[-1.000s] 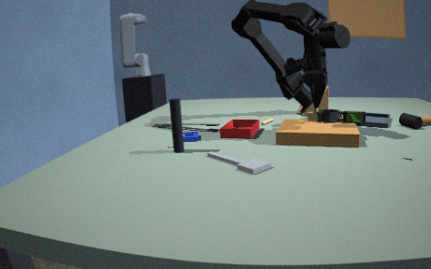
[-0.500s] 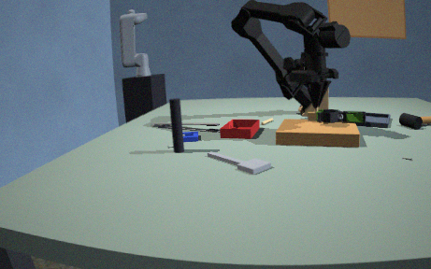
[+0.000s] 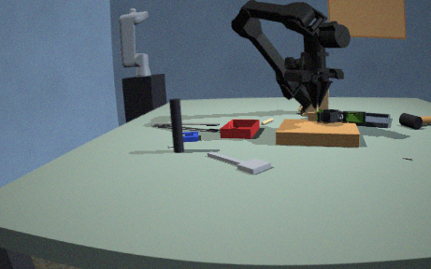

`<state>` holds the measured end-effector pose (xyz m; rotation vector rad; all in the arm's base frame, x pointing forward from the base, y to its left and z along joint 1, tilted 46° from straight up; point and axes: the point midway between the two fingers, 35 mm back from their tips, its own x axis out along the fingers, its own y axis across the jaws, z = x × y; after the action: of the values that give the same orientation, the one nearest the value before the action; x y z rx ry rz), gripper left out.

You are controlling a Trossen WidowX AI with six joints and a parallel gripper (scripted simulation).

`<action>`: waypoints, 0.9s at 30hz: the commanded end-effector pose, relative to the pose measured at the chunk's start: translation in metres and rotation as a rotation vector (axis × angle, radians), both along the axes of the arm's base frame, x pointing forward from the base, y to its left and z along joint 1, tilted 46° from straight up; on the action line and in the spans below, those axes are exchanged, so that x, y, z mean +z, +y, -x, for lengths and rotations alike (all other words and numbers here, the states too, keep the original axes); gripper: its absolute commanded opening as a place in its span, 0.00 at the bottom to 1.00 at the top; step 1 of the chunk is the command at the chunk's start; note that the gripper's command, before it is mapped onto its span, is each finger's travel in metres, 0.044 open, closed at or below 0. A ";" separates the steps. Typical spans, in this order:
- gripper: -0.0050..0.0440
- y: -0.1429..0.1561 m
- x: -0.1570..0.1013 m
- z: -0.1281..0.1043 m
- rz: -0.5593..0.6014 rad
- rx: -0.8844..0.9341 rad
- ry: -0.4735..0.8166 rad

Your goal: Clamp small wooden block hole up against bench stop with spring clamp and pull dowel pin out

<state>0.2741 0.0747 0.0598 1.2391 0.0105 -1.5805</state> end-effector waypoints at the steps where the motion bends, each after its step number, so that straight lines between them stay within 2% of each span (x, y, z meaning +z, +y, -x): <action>1: 0.10 0.001 0.001 0.000 -0.003 -0.013 -0.013; 18: 0.10 0.001 0.001 0.000 0.015 0.091 0.093; 27: 0.10 0.001 0.001 0.000 0.041 0.246 0.251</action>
<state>0.2739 0.0752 0.0601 1.0282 0.2164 -1.5232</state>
